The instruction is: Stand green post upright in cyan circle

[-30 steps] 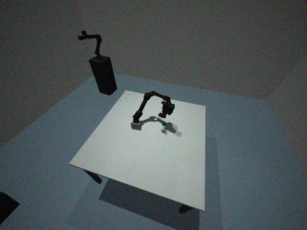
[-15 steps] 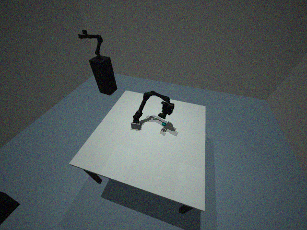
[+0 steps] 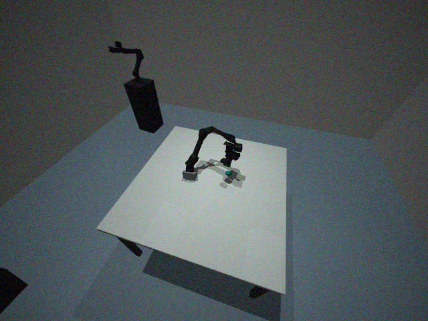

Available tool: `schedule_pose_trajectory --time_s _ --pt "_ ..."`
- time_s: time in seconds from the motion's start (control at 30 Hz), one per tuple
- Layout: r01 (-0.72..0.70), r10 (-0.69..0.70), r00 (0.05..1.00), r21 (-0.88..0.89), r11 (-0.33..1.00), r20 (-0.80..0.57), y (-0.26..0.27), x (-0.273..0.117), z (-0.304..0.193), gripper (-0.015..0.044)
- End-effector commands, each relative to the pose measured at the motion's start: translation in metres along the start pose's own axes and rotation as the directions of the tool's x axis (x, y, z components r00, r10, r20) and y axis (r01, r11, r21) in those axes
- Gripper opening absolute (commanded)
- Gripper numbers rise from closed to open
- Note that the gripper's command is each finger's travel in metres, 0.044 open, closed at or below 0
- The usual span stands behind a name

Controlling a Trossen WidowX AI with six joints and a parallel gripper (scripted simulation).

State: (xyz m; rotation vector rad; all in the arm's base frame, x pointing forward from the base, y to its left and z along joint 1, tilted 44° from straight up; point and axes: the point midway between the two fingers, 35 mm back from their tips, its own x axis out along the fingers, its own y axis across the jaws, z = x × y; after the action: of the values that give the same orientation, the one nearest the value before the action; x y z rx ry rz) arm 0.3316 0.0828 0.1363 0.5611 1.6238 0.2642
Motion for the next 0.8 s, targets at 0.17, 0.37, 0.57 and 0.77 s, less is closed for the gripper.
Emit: schedule_pose_trajectory --time_s 0.17,0.37,0.57,0.77 --pt "0.038 -0.038 0.999 -0.005 0.999 0.035 -0.0016 0.0052 -0.0033 0.0023" --pt "0.058 -0.057 0.996 -0.009 0.998 0.063 -0.0022 0.0074 -0.0036 0.0023" --pt "0.077 -0.076 0.993 -0.012 0.997 0.092 -0.0027 0.0094 -0.0038 0.0023" --pt "0.096 -0.093 0.988 -0.013 0.995 0.122 -0.0031 0.0113 -0.0040 0.0023"
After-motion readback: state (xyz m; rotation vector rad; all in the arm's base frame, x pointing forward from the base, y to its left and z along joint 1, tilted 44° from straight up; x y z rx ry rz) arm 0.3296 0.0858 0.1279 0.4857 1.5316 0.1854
